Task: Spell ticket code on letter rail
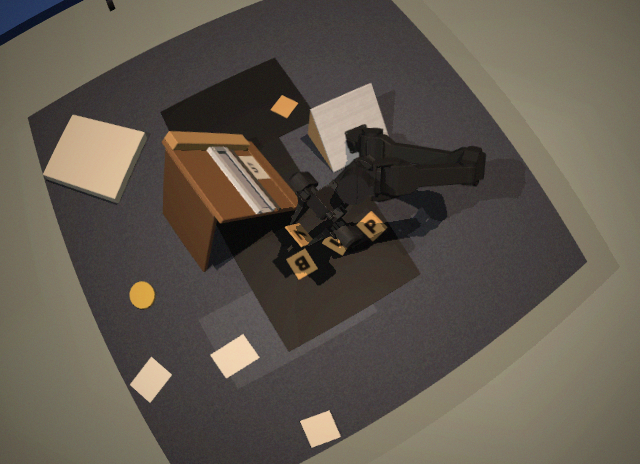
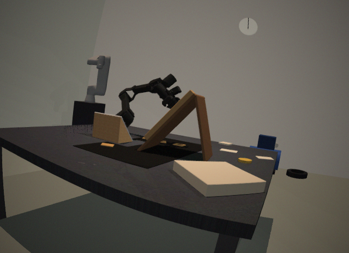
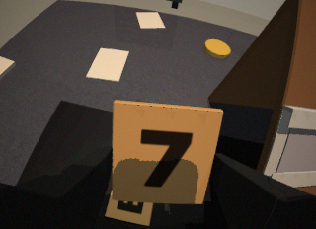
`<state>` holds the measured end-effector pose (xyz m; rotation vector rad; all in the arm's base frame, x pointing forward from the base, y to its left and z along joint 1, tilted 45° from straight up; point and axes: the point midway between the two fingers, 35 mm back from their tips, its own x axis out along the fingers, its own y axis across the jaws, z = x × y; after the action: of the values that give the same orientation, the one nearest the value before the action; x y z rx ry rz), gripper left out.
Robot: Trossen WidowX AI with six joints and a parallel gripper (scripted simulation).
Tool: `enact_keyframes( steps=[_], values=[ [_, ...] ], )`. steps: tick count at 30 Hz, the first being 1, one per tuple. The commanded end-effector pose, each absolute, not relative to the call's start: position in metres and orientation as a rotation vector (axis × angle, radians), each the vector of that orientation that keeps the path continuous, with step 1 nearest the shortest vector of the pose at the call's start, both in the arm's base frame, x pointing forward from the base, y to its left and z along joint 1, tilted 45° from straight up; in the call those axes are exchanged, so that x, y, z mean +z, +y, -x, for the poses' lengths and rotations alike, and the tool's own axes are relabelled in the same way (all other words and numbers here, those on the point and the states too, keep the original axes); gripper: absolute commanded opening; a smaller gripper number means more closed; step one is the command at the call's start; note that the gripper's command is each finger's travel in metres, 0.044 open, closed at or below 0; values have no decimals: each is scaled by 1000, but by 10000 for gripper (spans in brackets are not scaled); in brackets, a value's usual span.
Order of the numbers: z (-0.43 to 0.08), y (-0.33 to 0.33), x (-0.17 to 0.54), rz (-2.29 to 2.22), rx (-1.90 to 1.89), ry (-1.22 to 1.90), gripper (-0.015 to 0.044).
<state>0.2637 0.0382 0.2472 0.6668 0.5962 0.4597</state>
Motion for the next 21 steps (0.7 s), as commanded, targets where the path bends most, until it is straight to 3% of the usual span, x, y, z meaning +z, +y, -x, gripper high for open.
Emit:
enact_keyframes(
  steps=[1,21],
  values=[
    [-274,46,240,-675,455,600,0],
    [-282,55,236,-679,457,594,0]
  ],
)
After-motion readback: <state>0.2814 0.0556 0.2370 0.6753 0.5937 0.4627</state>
